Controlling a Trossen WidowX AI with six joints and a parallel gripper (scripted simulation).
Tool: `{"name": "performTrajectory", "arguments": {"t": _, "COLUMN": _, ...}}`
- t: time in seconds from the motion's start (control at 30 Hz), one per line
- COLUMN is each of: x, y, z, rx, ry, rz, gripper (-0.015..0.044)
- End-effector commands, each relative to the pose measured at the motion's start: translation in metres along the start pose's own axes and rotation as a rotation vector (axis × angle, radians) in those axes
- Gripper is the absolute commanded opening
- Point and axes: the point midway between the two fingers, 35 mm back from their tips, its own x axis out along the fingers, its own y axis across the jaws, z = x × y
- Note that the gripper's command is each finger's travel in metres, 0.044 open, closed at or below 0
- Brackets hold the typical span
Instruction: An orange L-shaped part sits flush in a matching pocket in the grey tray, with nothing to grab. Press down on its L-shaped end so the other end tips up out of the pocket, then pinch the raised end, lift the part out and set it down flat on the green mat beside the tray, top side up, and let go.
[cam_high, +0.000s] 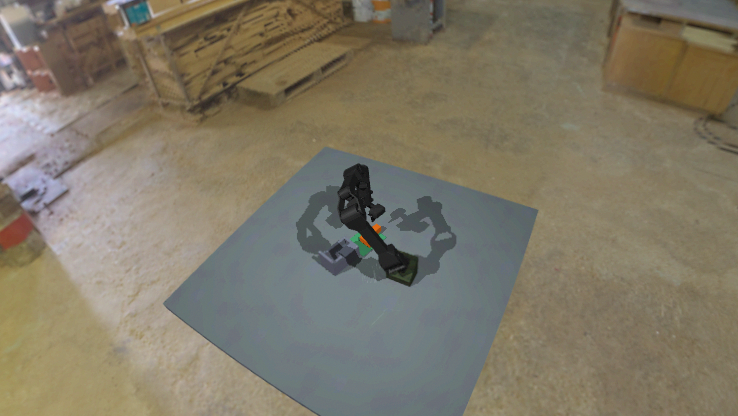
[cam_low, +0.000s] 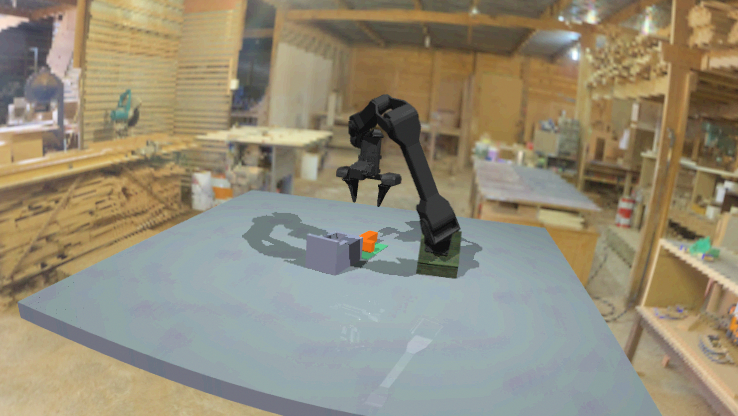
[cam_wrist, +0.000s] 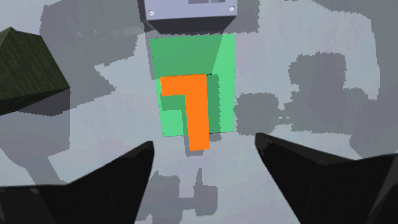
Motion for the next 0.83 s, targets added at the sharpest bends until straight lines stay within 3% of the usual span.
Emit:
{"name": "performTrajectory", "arguments": {"t": 0.0, "x": -0.0300, "y": 0.0022, "z": 0.0017, "rx": -0.007, "ry": 0.011, "rz": -0.010, "gripper": 0.0400}}
{"name": "performTrajectory", "arguments": {"t": 0.8, "x": -0.0242, "y": 0.0018, "z": 0.0015, "rx": -0.001, "ry": 0.004, "rz": -0.009, "gripper": 0.0400}}
